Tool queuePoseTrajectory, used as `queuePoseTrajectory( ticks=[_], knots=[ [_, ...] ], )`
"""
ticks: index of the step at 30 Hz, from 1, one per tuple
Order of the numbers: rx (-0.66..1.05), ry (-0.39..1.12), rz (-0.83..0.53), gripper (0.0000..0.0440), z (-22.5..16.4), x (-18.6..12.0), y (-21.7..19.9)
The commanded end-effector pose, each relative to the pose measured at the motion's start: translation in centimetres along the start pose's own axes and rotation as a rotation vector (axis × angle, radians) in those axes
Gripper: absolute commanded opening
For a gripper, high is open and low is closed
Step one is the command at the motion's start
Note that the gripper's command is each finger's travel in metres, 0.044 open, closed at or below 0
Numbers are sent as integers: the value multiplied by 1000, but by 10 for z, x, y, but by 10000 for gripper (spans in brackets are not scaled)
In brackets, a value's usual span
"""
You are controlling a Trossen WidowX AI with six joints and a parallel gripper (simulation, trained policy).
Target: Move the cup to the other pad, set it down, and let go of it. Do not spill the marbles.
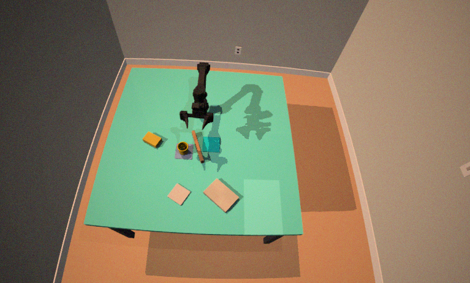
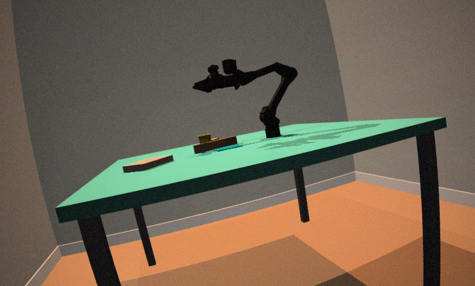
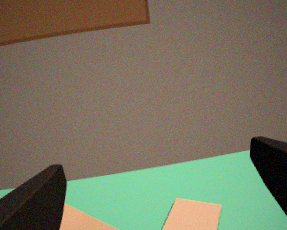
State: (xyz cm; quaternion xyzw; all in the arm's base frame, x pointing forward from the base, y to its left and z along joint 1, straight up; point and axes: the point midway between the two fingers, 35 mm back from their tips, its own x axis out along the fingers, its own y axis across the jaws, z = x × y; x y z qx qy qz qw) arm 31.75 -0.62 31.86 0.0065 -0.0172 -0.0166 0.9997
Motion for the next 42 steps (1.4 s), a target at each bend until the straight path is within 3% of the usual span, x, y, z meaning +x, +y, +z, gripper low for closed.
queuePoseTrajectory(
  ticks=[1, 14, 27, 42],
  knots=[
    [3, 6, -2, 374, -1, 1, 0],
    [51, 150, 7, 45, -18, 8, 10],
    [110, 330, 47, 127, -35, 20, 28],
    [174, 551, 34, 131, -53, 29, 42]
  ],
)
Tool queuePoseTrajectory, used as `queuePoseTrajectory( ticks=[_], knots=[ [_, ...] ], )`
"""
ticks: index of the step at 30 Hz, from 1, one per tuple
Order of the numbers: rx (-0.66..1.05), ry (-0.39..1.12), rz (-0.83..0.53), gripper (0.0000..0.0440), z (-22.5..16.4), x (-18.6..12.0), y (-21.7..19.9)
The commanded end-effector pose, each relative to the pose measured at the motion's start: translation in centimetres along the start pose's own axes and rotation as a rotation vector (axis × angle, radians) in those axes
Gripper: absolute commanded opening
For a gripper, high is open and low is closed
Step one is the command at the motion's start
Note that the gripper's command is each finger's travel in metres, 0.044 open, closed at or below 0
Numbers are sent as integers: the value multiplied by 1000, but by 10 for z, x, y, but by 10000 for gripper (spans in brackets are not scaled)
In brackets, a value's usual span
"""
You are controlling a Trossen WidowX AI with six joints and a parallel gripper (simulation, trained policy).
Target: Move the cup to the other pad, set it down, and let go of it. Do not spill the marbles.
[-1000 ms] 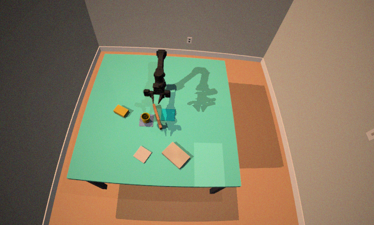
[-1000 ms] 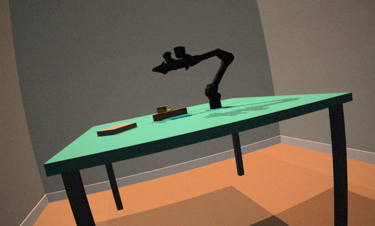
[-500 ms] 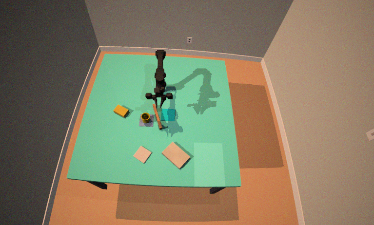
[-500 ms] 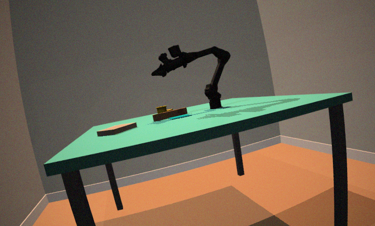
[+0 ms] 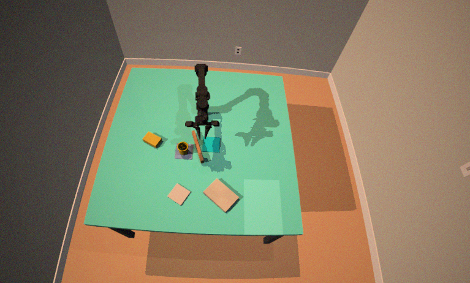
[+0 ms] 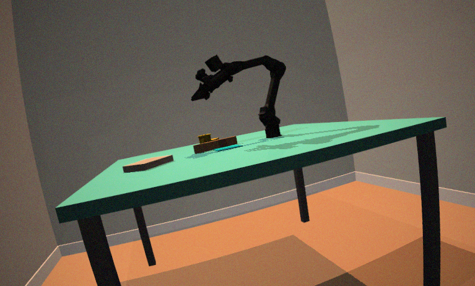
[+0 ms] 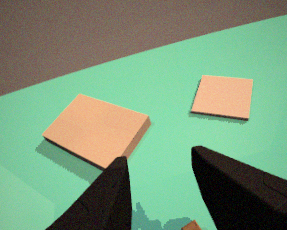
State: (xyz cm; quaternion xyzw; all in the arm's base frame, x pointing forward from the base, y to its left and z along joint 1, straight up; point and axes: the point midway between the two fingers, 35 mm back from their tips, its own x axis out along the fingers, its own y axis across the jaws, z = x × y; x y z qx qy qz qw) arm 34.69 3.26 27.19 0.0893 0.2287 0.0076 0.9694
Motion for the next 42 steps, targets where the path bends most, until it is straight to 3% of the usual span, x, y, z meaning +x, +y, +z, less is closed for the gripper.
queuePoseTrajectory(
  ticks=[1, 18, 42],
  knots=[
    [21, 65, -11, 130, -4, 6, 2],
    [59, 324, -79, 102, -24, 20, 4],
    [12, 679, -197, 140, -53, 26, -16]
  ],
)
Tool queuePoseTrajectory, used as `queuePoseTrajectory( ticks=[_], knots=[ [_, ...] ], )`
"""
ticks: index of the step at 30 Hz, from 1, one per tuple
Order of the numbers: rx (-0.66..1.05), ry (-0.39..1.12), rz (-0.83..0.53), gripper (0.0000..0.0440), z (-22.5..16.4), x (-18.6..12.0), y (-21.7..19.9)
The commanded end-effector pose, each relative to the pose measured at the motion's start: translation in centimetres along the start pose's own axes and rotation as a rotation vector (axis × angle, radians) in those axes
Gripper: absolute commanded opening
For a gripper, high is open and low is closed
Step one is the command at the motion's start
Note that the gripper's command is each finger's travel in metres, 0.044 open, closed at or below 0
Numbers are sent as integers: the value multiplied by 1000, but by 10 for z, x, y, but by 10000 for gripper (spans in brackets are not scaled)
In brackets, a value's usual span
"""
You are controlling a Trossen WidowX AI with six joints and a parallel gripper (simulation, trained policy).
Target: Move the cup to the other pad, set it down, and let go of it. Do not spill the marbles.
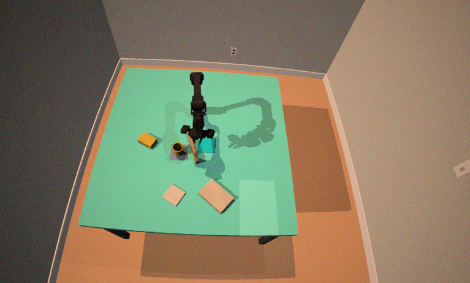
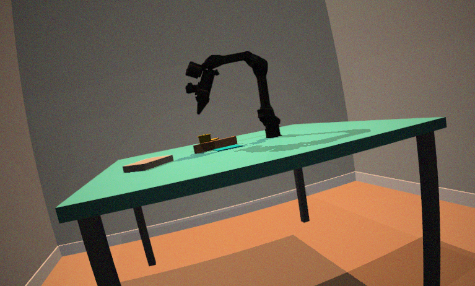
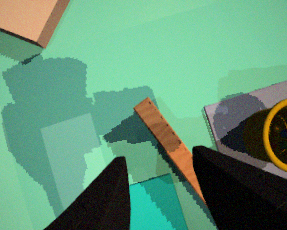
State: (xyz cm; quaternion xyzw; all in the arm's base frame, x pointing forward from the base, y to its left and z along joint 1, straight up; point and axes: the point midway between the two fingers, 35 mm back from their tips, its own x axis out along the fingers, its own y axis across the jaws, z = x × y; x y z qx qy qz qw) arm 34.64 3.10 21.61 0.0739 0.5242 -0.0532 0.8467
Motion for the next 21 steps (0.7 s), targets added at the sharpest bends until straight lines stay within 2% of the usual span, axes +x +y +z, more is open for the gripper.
queuePoseTrajectory(
  ticks=[1, 21],
  knots=[
    [-14, 63, -27, 139, -2, 5, -6],
    [-92, 333, -119, 120, -18, 27, -45]
  ],
)
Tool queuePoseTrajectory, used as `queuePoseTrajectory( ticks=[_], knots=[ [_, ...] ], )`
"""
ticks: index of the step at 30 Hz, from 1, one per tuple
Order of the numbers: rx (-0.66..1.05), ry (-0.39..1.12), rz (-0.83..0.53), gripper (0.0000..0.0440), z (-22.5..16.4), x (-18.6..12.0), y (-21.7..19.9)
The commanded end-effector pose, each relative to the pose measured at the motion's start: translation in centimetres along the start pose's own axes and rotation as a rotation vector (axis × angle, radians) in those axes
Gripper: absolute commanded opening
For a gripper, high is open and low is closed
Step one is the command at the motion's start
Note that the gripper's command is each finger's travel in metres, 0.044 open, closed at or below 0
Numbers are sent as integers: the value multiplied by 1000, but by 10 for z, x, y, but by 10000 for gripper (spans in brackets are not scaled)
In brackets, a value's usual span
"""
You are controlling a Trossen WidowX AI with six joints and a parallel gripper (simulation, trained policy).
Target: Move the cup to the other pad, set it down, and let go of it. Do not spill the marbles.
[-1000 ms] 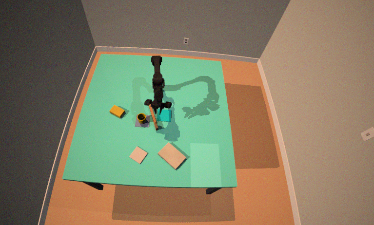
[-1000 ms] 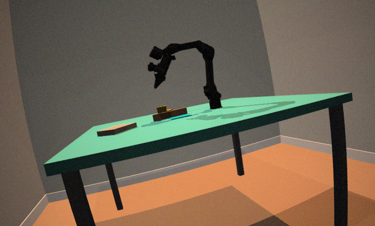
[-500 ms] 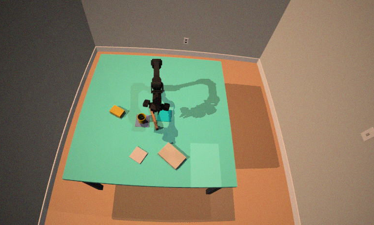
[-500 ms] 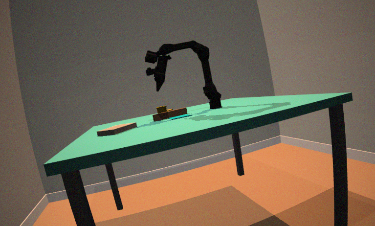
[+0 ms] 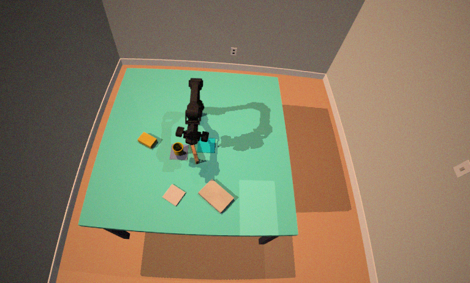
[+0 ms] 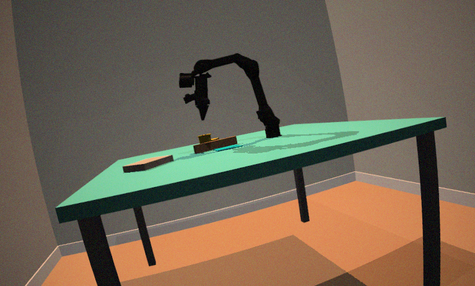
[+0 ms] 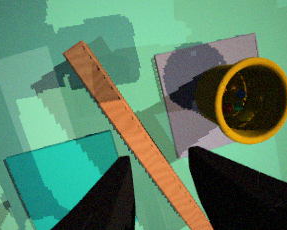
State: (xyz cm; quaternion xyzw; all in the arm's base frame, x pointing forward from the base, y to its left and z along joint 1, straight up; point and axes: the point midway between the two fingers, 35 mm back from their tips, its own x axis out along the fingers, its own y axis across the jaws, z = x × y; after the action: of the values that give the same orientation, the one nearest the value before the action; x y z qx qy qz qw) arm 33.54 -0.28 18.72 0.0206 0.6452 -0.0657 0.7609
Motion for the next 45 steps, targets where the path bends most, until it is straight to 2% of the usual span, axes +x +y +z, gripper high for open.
queuePoseTrajectory(
  ticks=[1, 18, 41, 42, 45],
  knots=[
    [-17, 56, -19, 119, -1, 9, -9],
    [-53, 171, -52, 140, -8, 49, -43],
    [-188, 269, -17, 172, -27, 126, -64],
    [-201, 269, -13, 169, -27, 129, -64],
    [-243, 272, -6, 109, -29, 134, -64]
  ],
)
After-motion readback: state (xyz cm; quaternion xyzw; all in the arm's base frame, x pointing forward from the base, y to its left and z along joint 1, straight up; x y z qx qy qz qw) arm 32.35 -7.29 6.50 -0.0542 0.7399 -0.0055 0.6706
